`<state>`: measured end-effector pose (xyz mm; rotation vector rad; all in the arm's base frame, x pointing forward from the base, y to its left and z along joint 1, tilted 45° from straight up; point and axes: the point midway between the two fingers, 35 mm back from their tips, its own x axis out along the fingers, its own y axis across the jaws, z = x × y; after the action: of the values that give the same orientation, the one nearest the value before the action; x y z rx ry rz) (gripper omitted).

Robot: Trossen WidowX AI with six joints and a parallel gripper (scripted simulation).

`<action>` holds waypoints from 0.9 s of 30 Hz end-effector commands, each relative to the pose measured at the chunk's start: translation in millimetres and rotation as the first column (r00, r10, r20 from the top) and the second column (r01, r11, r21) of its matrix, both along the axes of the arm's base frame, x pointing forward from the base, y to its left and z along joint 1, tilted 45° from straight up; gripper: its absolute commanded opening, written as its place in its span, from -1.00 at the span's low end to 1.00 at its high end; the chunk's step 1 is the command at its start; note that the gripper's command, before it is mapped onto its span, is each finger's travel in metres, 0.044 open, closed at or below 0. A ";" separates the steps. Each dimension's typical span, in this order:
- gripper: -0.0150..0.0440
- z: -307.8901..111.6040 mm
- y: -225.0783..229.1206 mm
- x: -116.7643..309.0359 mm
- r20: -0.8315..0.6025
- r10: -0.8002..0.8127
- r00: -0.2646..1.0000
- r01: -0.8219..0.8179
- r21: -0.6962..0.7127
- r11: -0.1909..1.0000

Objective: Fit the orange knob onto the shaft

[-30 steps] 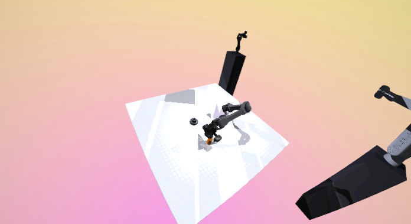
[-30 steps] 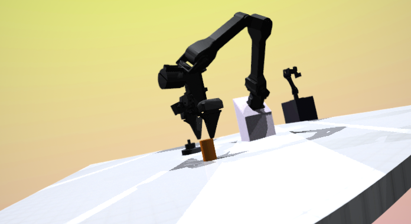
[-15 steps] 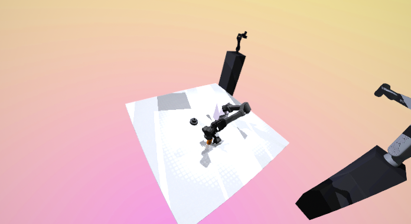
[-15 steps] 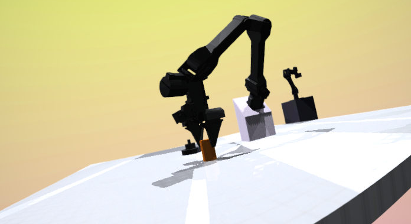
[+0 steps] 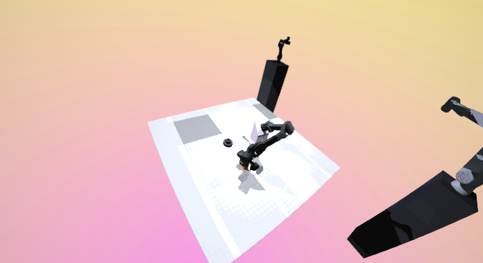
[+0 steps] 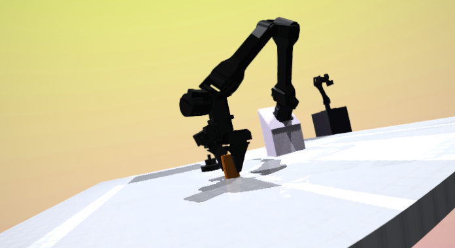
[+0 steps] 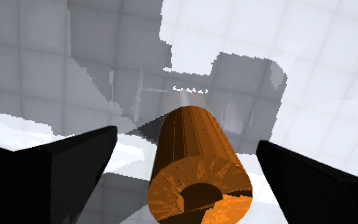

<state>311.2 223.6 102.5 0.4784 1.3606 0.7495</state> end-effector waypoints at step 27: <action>-0.49 24.7 -40.3 3.5 -0.004 -0.002 1.000 0.001 -0.021 1.000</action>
<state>309.5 201.6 107.8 0.4640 1.3949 0.7299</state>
